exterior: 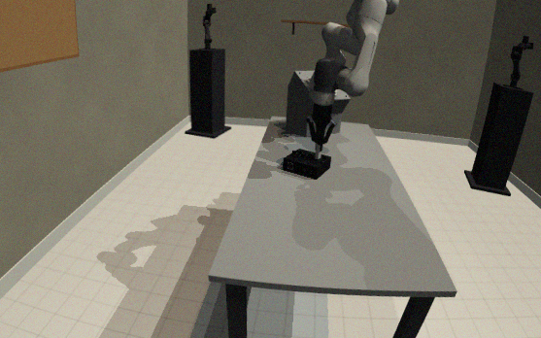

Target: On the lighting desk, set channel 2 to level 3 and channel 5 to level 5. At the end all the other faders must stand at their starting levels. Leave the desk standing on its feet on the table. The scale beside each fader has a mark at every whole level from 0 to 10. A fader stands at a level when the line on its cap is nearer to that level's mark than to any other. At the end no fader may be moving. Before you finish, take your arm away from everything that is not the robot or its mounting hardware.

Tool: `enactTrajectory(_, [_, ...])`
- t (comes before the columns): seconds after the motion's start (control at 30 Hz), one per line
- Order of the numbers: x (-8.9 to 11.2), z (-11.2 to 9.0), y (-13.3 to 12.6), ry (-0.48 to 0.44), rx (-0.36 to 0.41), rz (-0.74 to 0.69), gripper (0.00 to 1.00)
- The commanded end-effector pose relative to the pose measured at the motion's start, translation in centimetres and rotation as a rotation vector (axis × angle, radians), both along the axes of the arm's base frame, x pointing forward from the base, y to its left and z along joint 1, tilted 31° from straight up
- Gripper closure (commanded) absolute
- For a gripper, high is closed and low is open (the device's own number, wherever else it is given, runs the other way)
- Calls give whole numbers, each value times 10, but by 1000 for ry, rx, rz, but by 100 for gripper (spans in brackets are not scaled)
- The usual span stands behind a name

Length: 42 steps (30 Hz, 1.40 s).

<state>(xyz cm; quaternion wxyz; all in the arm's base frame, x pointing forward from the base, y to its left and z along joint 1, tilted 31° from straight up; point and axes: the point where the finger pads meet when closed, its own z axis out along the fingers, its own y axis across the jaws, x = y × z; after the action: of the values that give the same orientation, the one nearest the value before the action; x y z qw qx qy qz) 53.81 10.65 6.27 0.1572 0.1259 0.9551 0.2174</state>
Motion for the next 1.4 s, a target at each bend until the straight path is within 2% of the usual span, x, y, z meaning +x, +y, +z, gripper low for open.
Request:
enactTrajectory(0.0, [2,0,-1,0,-2,2,100])
enactTrajectory(0.4, [3,2,-2,0,-2,2,100])
enactTrajectory(0.97, [-10,33,-15,0,-2,2,100])
enactTrajectory(1.37, [-11,35,-16,0,-2,2,100])
